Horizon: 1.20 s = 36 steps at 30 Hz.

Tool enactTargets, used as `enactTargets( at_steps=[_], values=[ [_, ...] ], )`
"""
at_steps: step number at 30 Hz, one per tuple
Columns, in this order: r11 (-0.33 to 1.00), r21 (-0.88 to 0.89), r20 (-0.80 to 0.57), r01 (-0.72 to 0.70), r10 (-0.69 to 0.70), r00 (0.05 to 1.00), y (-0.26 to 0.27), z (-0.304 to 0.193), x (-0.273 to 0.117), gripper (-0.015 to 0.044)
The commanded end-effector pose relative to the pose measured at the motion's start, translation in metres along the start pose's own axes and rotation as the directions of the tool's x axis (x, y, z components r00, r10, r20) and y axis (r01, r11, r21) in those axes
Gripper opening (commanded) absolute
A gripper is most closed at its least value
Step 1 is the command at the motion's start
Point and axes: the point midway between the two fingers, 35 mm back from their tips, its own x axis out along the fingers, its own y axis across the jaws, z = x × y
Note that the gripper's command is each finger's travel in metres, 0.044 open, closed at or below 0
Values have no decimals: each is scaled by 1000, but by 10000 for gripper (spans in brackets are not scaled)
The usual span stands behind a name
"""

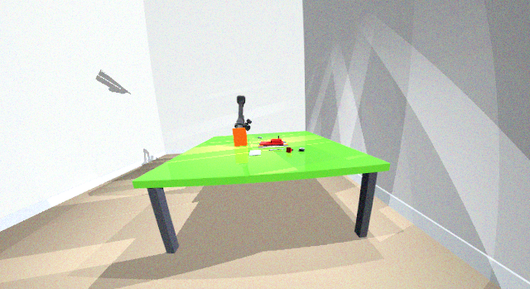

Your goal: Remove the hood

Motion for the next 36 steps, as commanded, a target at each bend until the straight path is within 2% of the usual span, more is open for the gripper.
enactTargets(
  at_steps=[1, 4, 9, 17, 25, 30, 36],
  values=[
    [1000, -4, 1, 0, 0, 1000, 0, 0, 0, 26],
    [998, -57, 24, 5, -4, 1000, 0, 7, 5, 105],
    [968, -246, 115, 43, -15, 993, 4, 36, 21, 236],
    [839, -519, 297, 160, 1, 955, 27, 95, 43, 440],
    [654, -689, 473, 313, 79, 877, 78, 155, 50, 440],
    [567, -730, 520, 382, 98, 848, 93, 172, 47, 440],
    [397, -713, 651, 578, 69, 756, 111, 219, 40, 440]
  ],
)
